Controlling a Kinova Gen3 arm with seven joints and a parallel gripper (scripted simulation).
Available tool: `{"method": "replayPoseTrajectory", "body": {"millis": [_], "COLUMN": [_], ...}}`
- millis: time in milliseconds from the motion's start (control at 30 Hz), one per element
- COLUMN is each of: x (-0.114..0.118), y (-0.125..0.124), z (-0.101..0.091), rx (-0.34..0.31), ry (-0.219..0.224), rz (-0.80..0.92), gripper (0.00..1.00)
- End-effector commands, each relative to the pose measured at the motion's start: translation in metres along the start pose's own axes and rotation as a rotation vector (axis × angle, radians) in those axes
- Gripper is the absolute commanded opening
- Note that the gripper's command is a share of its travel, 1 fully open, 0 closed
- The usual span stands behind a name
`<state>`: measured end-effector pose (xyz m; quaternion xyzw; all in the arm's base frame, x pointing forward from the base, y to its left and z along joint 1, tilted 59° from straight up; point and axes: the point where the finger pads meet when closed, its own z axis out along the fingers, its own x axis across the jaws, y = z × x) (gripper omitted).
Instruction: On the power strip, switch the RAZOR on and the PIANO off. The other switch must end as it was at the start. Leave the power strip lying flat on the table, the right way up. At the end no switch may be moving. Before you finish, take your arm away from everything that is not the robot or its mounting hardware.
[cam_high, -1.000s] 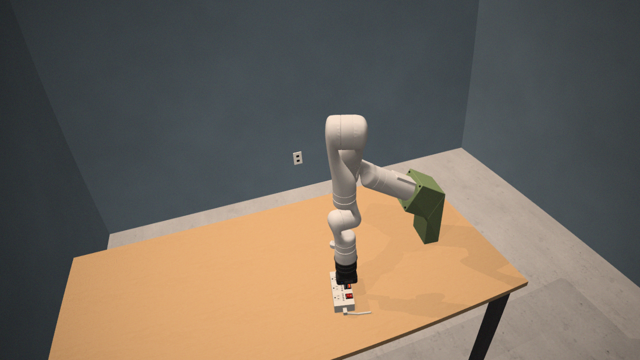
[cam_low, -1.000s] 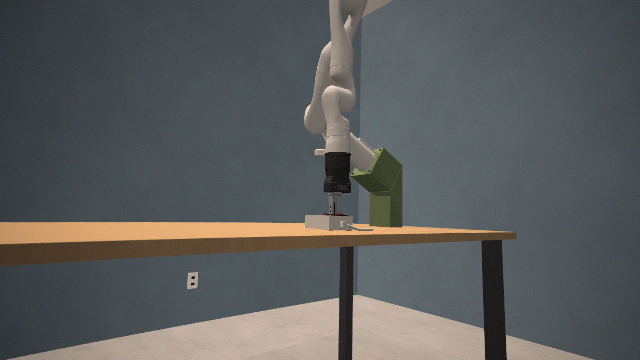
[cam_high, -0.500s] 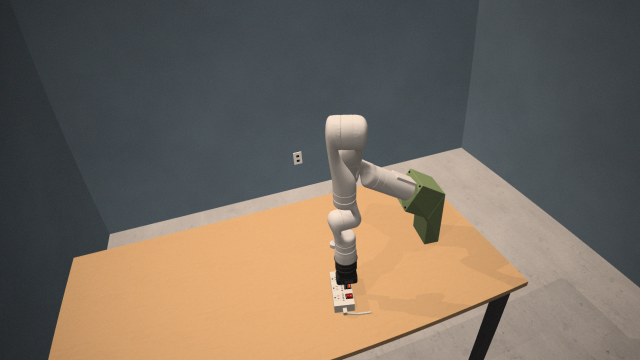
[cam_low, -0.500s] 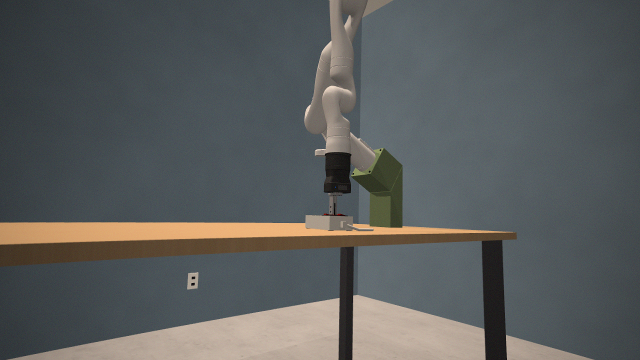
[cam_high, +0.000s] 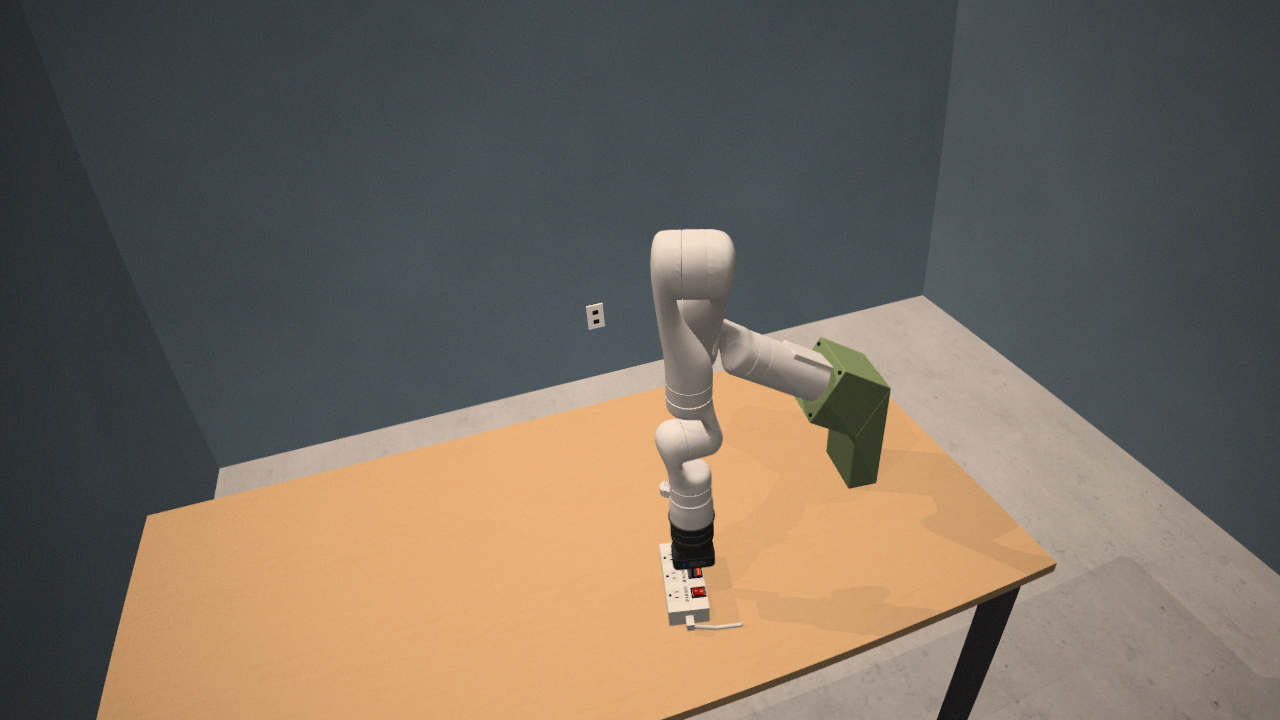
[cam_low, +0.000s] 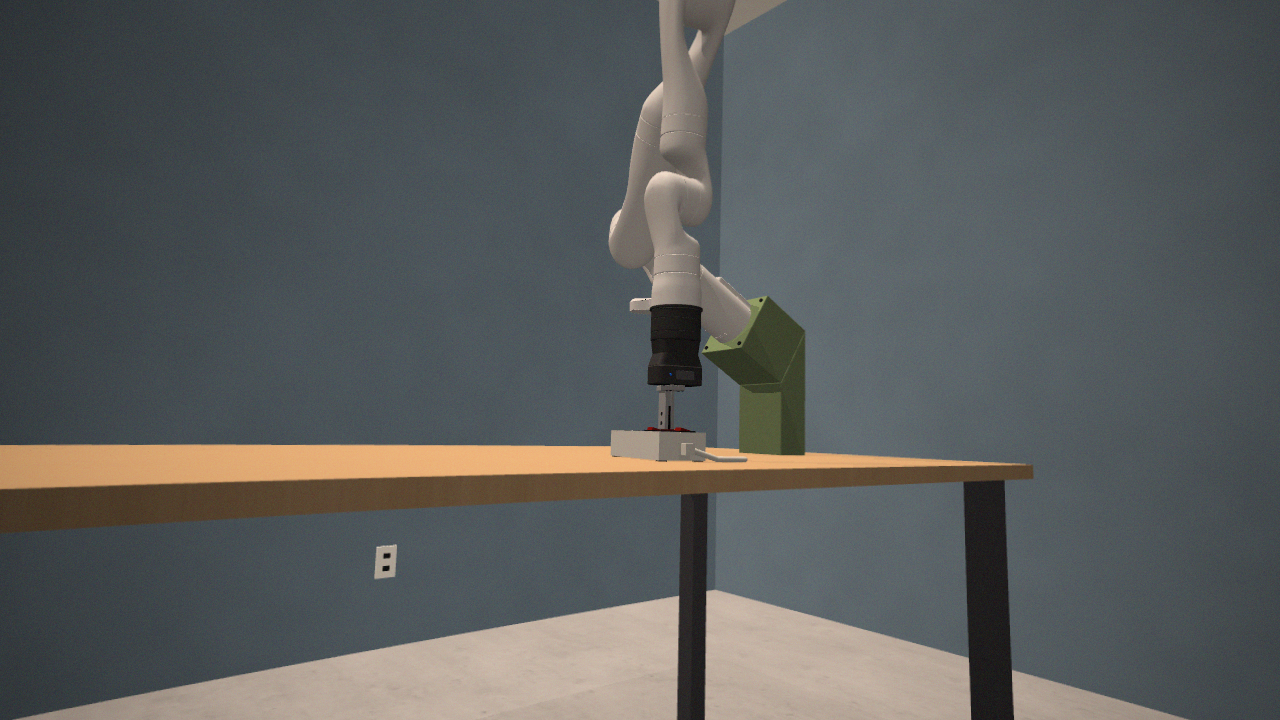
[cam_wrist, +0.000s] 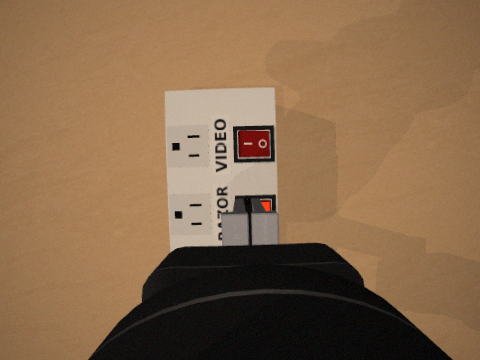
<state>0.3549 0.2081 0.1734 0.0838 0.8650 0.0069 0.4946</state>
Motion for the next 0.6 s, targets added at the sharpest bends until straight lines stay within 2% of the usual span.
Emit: {"method": "replayPoseTrajectory", "body": {"millis": [0, 133, 567], "x": [0.000, 0.000, 0.000], "y": [-0.001, -0.001, 0.000], "z": [-0.001, -0.005, -0.037], "rx": [0.002, 0.002, 0.002], "ry": [0.000, 0.000, 0.000], "rz": [0.001, 0.001, 0.001], "gripper": [0.00, 0.00, 0.00]}}
